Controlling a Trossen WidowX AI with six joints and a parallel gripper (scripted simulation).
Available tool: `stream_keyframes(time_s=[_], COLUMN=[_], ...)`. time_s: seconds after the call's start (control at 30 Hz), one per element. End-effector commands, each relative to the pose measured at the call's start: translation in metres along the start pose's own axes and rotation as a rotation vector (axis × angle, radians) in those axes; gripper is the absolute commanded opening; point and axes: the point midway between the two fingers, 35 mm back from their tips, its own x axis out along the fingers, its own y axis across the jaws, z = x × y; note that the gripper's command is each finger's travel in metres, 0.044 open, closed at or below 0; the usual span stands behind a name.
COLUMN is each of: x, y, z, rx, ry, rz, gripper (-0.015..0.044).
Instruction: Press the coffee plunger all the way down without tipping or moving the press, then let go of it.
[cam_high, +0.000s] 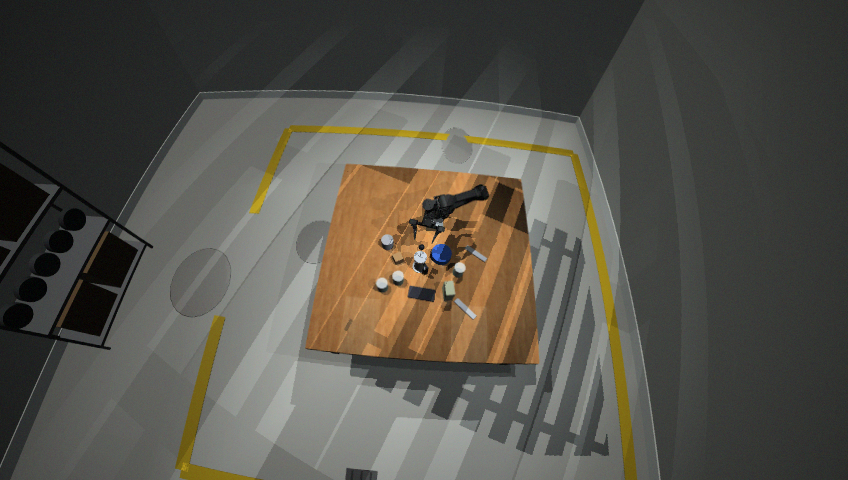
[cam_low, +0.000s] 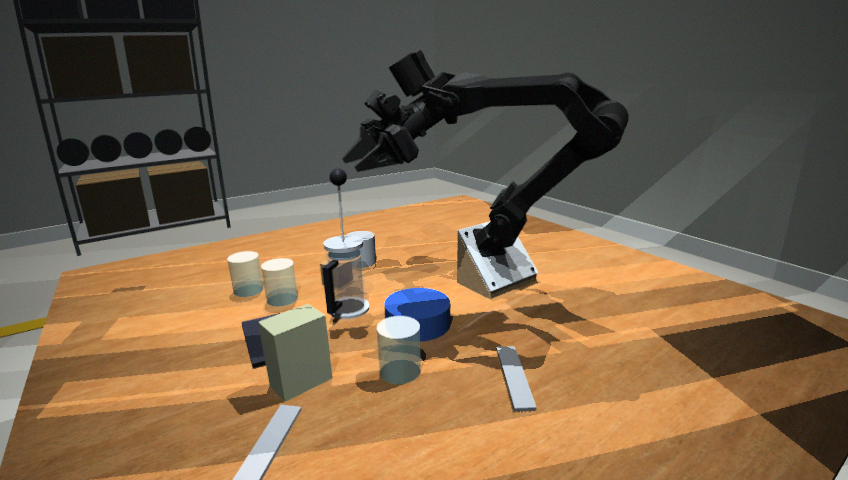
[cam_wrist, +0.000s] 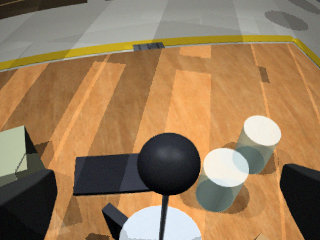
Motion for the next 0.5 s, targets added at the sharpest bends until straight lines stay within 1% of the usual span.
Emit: stream_keyframes(time_s=[0.0, 0.47], x=[0.006, 0.029], y=[-0.001, -0.001], z=[-0.002, -0.002], rx=[0.005, 0.004], ry=[0.003, 0.001], rz=[-0.005, -0.005], gripper=[0.0440, 0.0440])
